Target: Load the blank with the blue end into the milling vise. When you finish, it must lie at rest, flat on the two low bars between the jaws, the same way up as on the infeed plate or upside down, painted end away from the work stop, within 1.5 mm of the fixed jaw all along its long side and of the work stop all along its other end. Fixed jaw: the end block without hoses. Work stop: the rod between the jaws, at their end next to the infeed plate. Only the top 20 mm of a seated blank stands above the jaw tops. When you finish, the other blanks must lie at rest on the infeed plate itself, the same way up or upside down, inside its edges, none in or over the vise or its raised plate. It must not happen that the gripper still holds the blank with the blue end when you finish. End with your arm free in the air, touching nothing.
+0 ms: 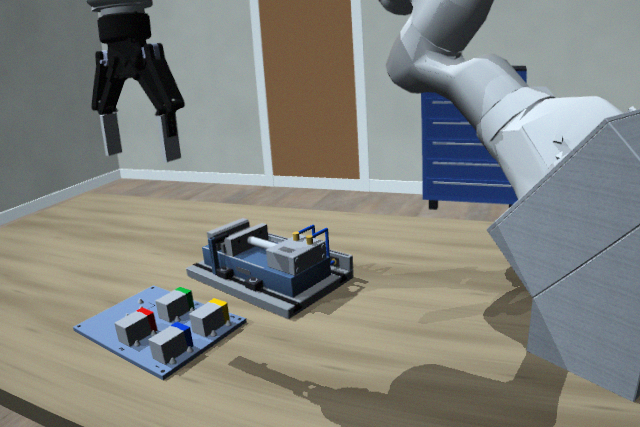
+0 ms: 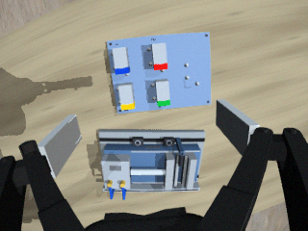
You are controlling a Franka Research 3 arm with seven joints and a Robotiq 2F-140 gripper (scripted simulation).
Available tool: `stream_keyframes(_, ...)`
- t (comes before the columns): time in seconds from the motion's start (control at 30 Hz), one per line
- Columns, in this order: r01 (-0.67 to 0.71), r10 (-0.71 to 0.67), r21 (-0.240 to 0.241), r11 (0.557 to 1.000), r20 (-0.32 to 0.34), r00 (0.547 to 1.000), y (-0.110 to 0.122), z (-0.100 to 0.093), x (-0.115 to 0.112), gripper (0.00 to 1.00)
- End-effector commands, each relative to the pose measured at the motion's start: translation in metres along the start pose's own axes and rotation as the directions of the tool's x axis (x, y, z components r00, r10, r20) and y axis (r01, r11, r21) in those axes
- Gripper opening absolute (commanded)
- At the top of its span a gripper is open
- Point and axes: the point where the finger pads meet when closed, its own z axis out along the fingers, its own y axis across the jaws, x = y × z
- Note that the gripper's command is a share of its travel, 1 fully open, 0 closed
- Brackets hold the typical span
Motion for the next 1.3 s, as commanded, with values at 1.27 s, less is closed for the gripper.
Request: stream_keyframes(1.27, 0.005, -0.005, 0.000, 1.000, -0.001, 1.000, -0.0031, -0.0017, 0.0029, 1.00)
